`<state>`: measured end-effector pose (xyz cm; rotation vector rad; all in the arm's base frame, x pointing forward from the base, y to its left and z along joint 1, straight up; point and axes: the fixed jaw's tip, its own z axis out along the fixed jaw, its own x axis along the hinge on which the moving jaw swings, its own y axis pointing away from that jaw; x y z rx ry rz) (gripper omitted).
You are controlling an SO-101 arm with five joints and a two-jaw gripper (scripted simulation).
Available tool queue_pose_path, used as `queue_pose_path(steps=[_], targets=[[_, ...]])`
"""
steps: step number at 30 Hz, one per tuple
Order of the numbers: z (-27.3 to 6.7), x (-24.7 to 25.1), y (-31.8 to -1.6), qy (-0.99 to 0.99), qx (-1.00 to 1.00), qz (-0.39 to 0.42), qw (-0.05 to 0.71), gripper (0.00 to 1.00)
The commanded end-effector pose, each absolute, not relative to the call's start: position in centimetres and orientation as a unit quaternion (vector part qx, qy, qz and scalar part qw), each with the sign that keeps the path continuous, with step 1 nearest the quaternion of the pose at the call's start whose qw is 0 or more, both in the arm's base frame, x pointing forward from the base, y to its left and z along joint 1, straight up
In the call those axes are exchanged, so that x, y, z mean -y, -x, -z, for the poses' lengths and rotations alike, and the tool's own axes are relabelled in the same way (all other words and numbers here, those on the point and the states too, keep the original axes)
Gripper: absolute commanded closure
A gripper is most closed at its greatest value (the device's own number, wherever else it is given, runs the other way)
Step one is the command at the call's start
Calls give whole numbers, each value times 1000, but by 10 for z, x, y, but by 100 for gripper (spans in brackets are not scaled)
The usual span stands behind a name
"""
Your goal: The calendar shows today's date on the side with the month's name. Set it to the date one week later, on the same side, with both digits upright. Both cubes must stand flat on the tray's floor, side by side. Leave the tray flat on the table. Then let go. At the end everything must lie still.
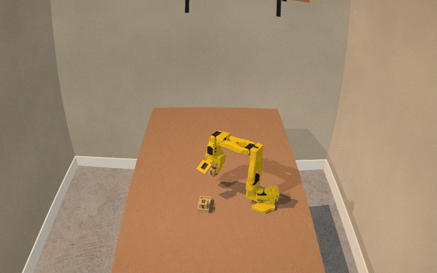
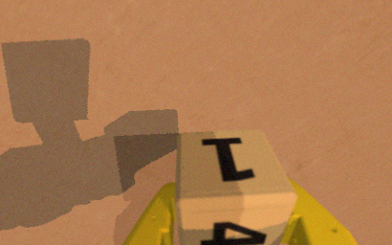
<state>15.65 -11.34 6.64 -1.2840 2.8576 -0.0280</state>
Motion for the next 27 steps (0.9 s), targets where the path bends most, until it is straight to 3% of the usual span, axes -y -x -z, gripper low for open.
queue_pose_path(steps=[1,13,27], targets=[[-67,138,-144,344,-939,22,11,100],[-63,163,-117,257,-966,23,9,100],[-62,165,-116,252,-967,23,8,100]])
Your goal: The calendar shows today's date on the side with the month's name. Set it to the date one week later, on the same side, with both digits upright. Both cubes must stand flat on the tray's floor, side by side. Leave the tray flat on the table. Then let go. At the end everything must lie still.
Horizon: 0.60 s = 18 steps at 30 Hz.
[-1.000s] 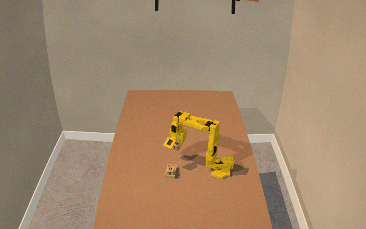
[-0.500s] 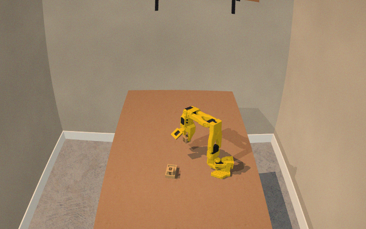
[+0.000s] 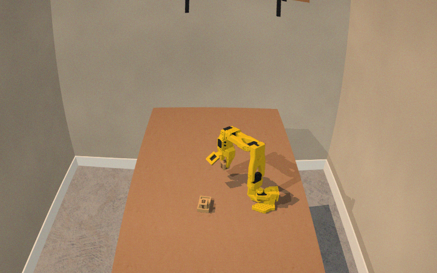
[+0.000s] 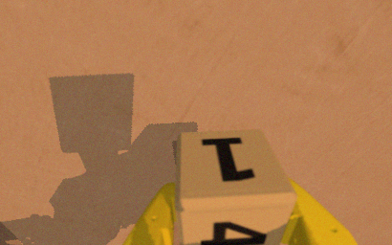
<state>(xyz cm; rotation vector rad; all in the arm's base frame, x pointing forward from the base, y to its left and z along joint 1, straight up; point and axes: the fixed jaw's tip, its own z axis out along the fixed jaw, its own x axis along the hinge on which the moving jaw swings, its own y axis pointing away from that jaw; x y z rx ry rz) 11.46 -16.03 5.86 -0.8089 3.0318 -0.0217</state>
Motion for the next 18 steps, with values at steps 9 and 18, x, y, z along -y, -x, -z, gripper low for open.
queue_pose_path(steps=[9,18], targets=[[-62,165,-116,252,-967,23,8,100],[-60,161,-113,256,-967,14,5,100]])
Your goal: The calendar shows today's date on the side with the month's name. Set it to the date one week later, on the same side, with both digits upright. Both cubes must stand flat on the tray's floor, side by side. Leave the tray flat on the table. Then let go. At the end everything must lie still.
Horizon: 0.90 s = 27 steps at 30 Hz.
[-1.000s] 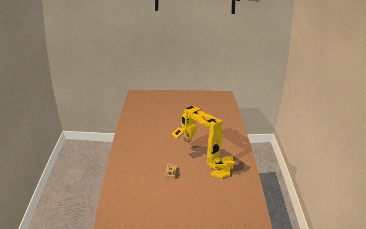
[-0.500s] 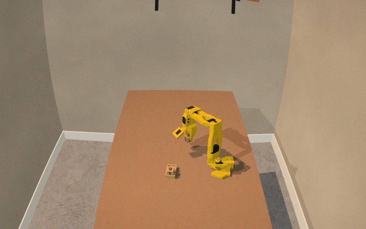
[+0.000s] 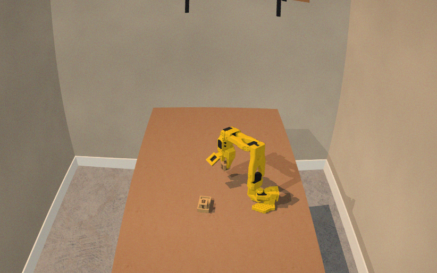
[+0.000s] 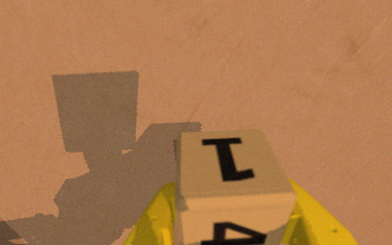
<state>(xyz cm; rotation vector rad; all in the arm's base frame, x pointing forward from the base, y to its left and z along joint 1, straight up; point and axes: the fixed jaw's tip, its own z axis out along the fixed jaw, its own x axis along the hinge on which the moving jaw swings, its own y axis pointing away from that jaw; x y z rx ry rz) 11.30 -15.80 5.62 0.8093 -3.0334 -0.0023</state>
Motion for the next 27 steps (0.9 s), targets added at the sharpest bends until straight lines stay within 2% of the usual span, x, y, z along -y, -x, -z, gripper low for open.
queue_pose_path(steps=[1,27], targets=[[-60,161,-113,-256,967,-14,-5,100],[-54,161,-113,-256,967,-14,-5,100]])
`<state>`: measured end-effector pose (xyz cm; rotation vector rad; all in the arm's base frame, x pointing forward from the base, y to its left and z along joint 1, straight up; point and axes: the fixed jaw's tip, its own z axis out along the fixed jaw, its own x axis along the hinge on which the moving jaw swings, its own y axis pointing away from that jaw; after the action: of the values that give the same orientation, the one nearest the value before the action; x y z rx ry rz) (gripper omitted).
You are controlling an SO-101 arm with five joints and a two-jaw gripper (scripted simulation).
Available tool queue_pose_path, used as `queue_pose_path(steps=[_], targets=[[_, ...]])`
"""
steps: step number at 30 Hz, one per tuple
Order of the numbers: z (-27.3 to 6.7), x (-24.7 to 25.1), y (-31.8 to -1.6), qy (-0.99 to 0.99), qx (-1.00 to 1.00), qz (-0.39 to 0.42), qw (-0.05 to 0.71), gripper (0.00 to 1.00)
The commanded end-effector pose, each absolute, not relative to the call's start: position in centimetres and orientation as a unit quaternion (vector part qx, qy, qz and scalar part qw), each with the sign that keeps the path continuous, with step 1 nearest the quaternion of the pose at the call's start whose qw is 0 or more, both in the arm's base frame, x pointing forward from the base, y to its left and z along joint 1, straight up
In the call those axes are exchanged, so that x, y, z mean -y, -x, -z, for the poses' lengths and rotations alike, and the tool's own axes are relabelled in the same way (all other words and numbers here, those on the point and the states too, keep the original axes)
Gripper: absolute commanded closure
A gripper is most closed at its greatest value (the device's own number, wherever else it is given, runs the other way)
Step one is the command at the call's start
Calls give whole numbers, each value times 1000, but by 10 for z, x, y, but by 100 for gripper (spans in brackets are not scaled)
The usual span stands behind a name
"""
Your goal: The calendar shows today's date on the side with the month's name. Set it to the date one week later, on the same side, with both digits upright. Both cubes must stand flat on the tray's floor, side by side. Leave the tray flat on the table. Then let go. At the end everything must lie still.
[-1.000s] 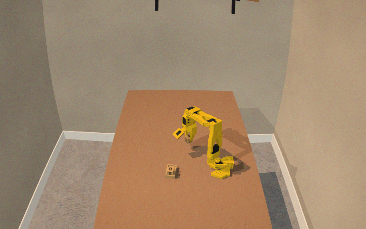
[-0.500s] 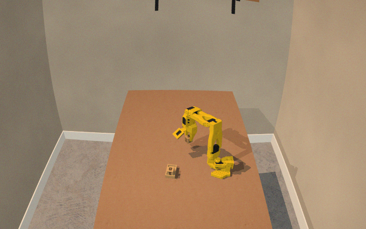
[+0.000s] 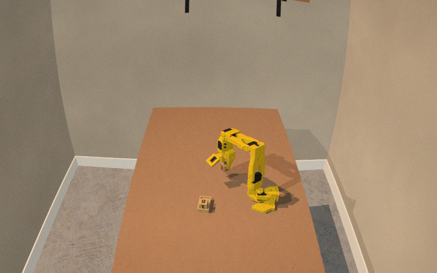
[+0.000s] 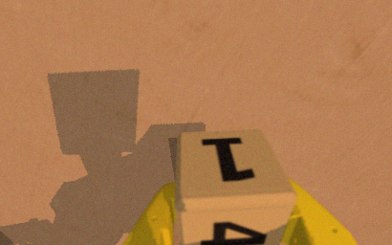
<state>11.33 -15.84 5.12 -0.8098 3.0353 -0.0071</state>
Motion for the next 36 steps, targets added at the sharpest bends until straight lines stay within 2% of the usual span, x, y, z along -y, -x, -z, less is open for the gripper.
queue_pose_path(steps=[1,36], targets=[[-54,161,-113,256,-967,14,5,100],[-41,162,-114,256,-967,14,5,100]])
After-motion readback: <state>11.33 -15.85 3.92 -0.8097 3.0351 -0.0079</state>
